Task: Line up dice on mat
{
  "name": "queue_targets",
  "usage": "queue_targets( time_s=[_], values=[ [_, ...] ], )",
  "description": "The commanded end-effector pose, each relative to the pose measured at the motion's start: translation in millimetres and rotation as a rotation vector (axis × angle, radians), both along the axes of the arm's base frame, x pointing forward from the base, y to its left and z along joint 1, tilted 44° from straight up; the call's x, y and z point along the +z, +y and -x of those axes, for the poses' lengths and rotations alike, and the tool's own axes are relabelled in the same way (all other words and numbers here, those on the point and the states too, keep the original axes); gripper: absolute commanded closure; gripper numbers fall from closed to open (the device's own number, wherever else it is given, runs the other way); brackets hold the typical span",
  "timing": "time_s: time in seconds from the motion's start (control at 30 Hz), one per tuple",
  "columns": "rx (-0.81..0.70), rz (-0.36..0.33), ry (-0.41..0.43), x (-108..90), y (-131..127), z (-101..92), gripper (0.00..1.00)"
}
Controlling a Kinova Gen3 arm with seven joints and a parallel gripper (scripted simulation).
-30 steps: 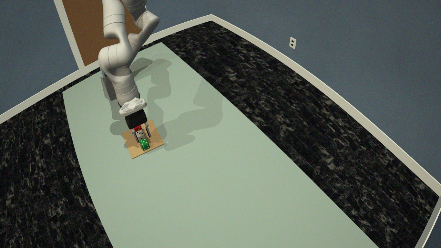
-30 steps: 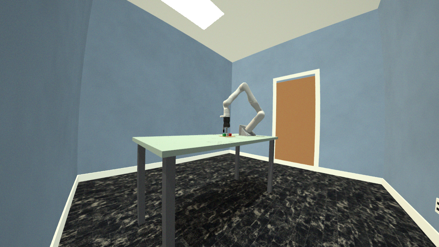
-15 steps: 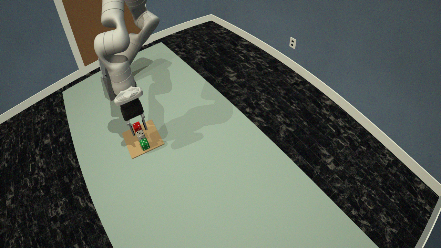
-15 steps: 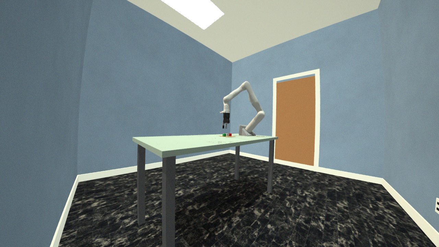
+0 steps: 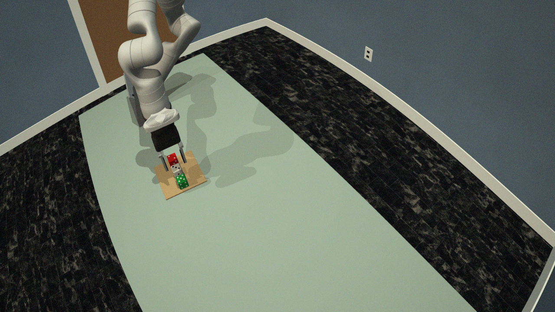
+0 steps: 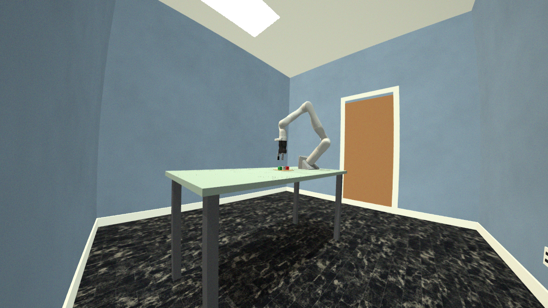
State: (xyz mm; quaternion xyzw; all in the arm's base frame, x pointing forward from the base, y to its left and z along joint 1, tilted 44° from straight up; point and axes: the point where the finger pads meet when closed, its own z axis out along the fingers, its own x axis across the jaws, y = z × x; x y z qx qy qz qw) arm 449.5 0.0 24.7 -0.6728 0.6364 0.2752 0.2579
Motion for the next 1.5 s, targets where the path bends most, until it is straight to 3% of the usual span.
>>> queue_targets(
  time_s=[0.0,0.47,0.97,1.47],
  values=[
    [-0.001,0.001,-0.001,0.4,-1,-0.5,0.0],
    [-0.001,0.001,-0.001,8.0,-8,-0.9,0.0],
    [-0.001,0.001,-0.001,56.7,-56,-3.7,0.0],
    [-0.001,0.001,-0.001,61.9,-61,-3.9,0.0]
  ],
)
